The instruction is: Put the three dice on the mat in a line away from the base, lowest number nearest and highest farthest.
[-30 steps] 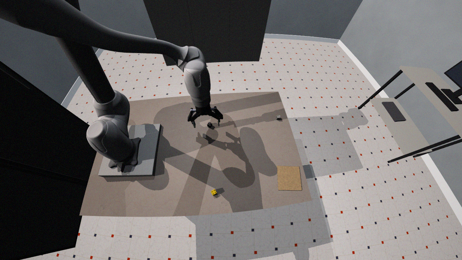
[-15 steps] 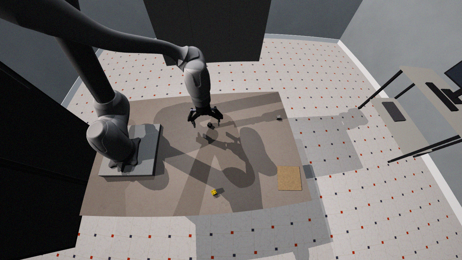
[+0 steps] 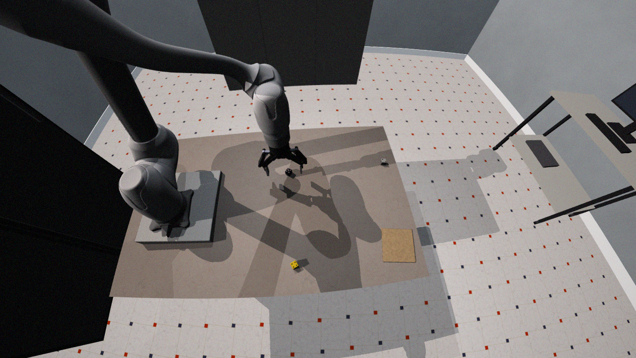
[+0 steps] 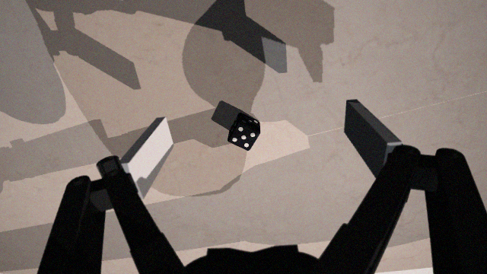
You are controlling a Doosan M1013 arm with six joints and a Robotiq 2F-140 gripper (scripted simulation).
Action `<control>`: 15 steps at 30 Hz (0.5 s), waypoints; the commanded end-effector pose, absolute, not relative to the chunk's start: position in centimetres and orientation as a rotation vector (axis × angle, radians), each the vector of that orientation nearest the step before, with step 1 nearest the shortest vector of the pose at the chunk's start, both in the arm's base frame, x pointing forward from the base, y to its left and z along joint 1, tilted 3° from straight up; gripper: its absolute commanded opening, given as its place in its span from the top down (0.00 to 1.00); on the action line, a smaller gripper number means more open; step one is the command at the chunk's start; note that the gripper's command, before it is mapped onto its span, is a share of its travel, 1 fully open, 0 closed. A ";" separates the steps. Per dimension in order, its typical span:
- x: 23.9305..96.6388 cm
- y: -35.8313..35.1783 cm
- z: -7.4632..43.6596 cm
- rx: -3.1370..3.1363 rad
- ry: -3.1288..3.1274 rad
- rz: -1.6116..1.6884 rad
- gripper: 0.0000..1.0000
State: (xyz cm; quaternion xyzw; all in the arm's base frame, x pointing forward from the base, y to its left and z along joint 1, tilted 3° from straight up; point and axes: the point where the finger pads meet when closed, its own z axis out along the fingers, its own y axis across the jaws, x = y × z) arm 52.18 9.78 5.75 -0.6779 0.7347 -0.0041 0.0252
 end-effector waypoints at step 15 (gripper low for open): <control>54.9 9.7 5.9 -2.095 2.271 -0.013 0.00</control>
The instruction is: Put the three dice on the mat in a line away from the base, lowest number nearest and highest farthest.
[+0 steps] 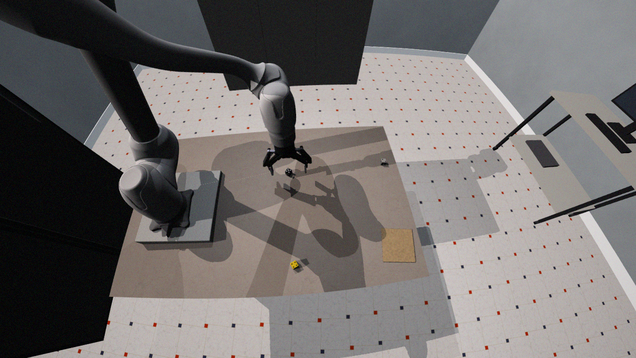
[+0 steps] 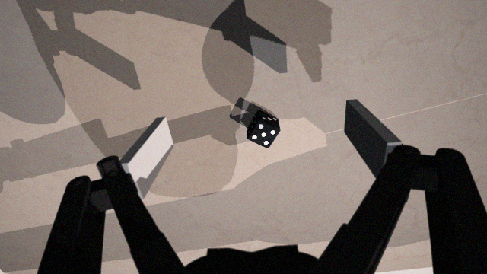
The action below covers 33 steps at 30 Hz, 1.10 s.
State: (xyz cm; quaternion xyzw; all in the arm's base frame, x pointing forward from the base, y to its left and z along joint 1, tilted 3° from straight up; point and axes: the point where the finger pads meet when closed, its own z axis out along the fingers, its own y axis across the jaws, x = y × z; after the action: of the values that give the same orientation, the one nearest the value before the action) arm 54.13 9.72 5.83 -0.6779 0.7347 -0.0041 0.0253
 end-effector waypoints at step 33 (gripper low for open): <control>77.2 9.1 6.9 -2.095 2.271 -0.013 0.00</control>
State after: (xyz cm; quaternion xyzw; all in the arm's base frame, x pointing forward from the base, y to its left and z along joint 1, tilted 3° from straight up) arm 75.04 9.10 6.73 -0.6778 0.7348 -0.0051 0.0265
